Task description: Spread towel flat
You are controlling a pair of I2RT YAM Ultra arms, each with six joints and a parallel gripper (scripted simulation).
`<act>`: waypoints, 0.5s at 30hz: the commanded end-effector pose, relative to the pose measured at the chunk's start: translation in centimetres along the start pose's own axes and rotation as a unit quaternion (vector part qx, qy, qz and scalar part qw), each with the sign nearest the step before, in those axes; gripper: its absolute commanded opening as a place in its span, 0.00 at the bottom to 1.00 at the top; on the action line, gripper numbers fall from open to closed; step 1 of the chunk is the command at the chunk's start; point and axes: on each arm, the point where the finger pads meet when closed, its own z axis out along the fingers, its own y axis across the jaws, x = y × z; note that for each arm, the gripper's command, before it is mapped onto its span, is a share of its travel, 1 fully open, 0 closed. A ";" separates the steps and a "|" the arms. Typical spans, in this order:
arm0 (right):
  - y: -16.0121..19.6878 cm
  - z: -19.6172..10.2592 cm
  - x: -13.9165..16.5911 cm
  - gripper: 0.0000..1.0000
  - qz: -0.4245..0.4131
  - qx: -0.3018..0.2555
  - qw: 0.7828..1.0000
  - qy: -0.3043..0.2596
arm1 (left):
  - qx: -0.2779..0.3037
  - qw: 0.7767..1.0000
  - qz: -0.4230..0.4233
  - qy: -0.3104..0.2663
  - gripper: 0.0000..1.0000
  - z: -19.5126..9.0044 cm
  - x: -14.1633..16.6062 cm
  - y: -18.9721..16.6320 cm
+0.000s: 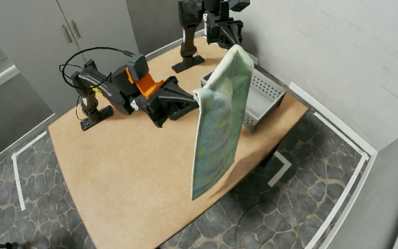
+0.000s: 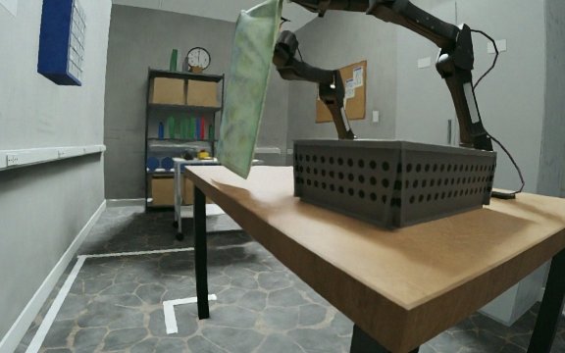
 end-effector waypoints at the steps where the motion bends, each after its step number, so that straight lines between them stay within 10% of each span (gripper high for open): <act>1: -0.2 -0.6 -0.7 0.00 0.002 0.008 1.000 0.014 | -0.012 1.000 -0.002 0.012 0.00 -0.9 0.3 0.7; 15: -0.2 -1.8 1.5 0.00 0.001 0.008 0.998 0.060 | -0.012 1.000 -0.002 -0.002 0.00 -0.7 2.2 0.7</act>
